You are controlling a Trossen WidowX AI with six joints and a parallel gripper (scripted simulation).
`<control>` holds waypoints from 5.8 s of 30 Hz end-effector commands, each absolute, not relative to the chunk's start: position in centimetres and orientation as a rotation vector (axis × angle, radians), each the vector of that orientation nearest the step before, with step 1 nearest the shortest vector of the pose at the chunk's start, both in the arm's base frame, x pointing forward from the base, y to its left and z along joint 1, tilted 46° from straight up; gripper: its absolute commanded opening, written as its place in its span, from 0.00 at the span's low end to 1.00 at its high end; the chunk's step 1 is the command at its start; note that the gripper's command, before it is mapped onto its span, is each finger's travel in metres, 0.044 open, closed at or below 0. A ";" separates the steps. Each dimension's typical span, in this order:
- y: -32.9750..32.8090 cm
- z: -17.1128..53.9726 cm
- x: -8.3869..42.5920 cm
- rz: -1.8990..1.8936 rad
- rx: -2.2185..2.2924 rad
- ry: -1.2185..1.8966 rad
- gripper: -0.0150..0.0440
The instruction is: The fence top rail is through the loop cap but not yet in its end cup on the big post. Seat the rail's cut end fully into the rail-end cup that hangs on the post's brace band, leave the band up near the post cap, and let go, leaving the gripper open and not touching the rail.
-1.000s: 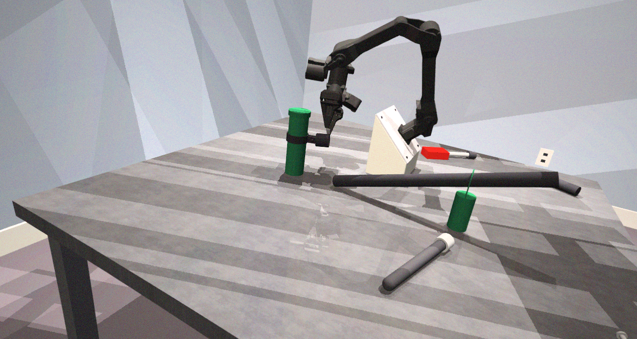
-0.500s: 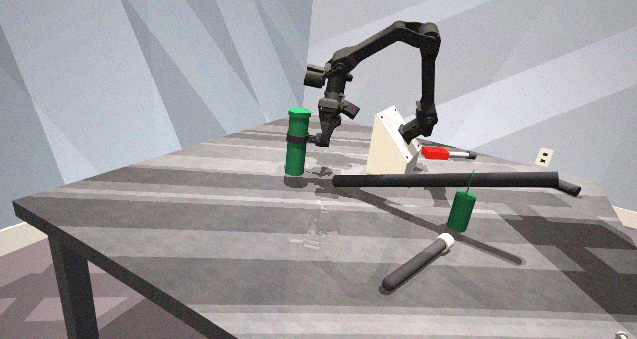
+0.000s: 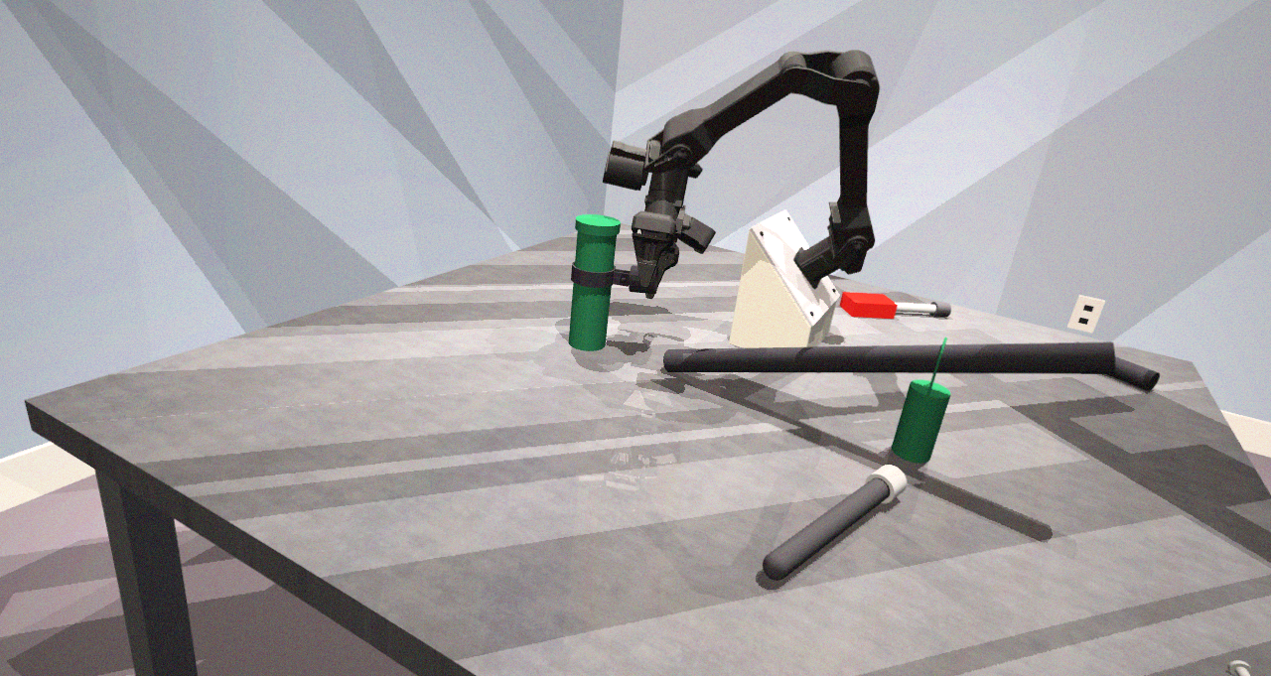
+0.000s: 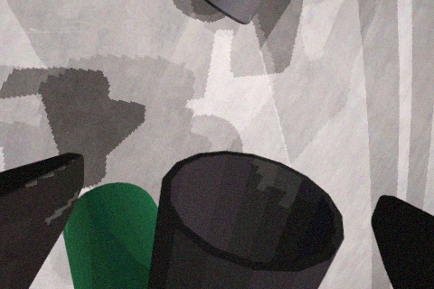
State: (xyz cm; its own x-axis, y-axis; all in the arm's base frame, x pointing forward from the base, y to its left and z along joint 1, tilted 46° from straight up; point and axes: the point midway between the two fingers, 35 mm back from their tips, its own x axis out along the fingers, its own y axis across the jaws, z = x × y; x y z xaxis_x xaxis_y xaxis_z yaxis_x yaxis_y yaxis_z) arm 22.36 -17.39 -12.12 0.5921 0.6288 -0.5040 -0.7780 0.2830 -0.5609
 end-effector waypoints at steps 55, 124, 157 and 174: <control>-16.0 -12.5 24.8 0.892 -0.771 0.318 0.25; -16.1 -12.4 26.2 0.831 -0.674 0.447 0.70; -15.4 3.2 25.7 0.460 0.330 0.810 1.00; -13.8 7.9 24.6 0.238 0.811 0.929 1.00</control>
State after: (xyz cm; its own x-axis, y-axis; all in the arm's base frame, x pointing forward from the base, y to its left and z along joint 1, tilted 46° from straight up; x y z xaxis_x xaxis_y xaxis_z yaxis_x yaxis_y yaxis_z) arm 25.47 -14.97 5.03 0.6070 0.5115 -0.6083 -0.1260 0.8177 0.5617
